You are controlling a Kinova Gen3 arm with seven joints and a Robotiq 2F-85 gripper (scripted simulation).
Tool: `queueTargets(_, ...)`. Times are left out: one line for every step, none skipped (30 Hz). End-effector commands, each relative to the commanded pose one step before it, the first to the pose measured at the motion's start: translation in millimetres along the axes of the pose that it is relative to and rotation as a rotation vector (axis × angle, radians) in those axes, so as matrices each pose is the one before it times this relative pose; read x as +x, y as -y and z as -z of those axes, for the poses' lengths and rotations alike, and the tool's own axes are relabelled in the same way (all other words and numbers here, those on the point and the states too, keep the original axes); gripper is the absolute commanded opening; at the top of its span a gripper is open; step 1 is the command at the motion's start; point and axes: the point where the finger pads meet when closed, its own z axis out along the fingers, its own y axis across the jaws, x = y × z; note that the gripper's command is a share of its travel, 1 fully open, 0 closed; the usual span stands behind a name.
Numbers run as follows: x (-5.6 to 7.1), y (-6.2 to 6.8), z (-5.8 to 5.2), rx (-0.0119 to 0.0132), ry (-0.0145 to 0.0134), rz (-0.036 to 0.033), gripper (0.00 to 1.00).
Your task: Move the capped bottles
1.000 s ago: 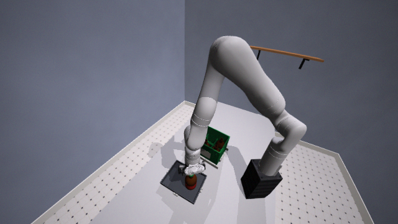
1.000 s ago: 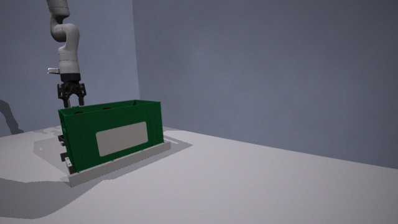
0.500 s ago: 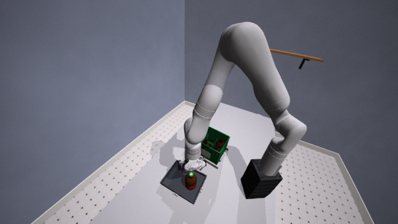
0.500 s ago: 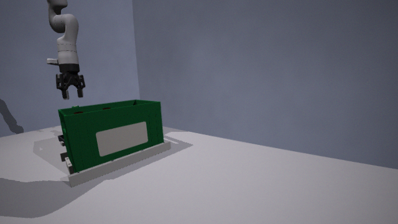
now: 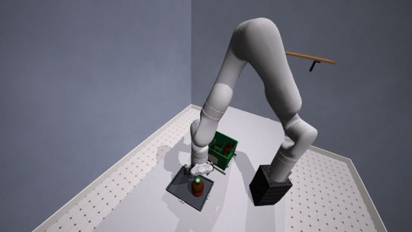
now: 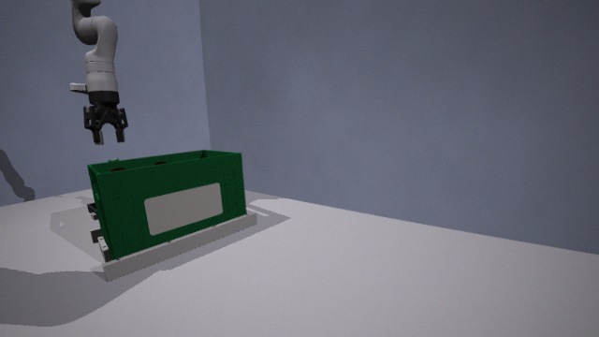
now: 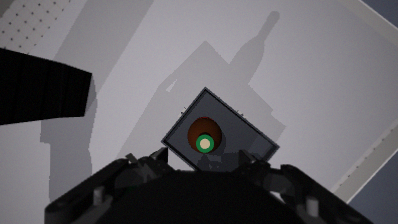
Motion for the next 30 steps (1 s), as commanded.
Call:
queueTargets(-0.04,-0.56,3.93,-0.00165,0.00010,-0.00001,1.00)
queueTargets(-0.01,0.00,3.33,0.00000,0.00000,0.00000,1.00)
queueTargets(-0.01,0.00,3.33,0.00000,0.00000,0.00000,1.00)
queueTargets(-0.01,0.00,3.33,0.00000,0.00000,0.00000,1.00)
queueTargets(-0.01,0.00,3.33,0.00000,0.00000,0.00000,1.00)
queueTargets(-0.01,0.00,3.33,0.00000,0.00000,0.00000,1.00)
queueTargets(-0.01,0.00,3.33,0.00000,0.00000,0.00000,1.00)
queueTargets(-0.01,0.00,3.33,0.00000,0.00000,0.00000,1.00)
queueTargets(-0.01,0.00,3.33,0.00000,0.00000,0.00000,1.00)
queueTargets(-0.01,0.00,3.33,0.00000,0.00000,0.00000,1.00)
queueTargets(-0.01,0.00,3.33,0.00000,0.00000,0.00000,1.00)
queueTargets(-0.01,0.00,3.33,0.00000,0.00000,0.00000,1.00)
queueTargets(-0.01,0.00,3.33,0.00000,0.00000,0.00000,1.00)
queueTargets(-0.01,0.00,3.33,0.00000,0.00000,0.00000,1.00)
queueTargets(-0.01,0.00,3.33,0.00000,0.00000,0.00000,1.00)
queueTargets(0.00,0.00,0.00,0.00000,0.00000,0.00000,1.00)
queueTargets(0.00,0.00,0.00,0.00000,0.00000,0.00000,1.00)
queueTargets(-2.69,4.22,-5.73,0.01133,0.00333,-0.00465,1.00)
queueTargets(0.29,-0.44,2.56,-0.00081,-0.00024,0.00033,1.00)
queueTargets(0.29,-0.44,2.56,-0.00081,-0.00024,0.00033,1.00)
queueTargets(0.29,-0.44,2.56,-0.00081,-0.00024,0.00033,1.00)
queueTargets(0.29,-0.45,2.56,-0.00081,-0.00024,0.00033,1.00)
queueTargets(0.29,-0.45,2.56,-0.00081,-0.00024,0.00033,1.00)
queueTargets(0.29,-0.45,2.55,-0.00081,-0.00024,0.00033,1.00)
queueTargets(0.29,-0.45,2.55,-0.00081,-0.00024,0.00033,1.00)
queueTargets(0.29,-0.45,2.55,-0.00081,-0.00024,0.00033,1.00)
queueTargets(0.29,-0.46,2.55,-0.00081,-0.00024,0.00033,1.00)
queueTargets(0.29,-0.46,2.55,-0.00081,-0.00024,0.00033,1.00)
queueTargets(0.29,-0.46,2.55,-0.00081,-0.00024,0.00033,1.00)
queueTargets(0.29,-0.46,2.55,-0.00081,-0.00024,0.00033,1.00)
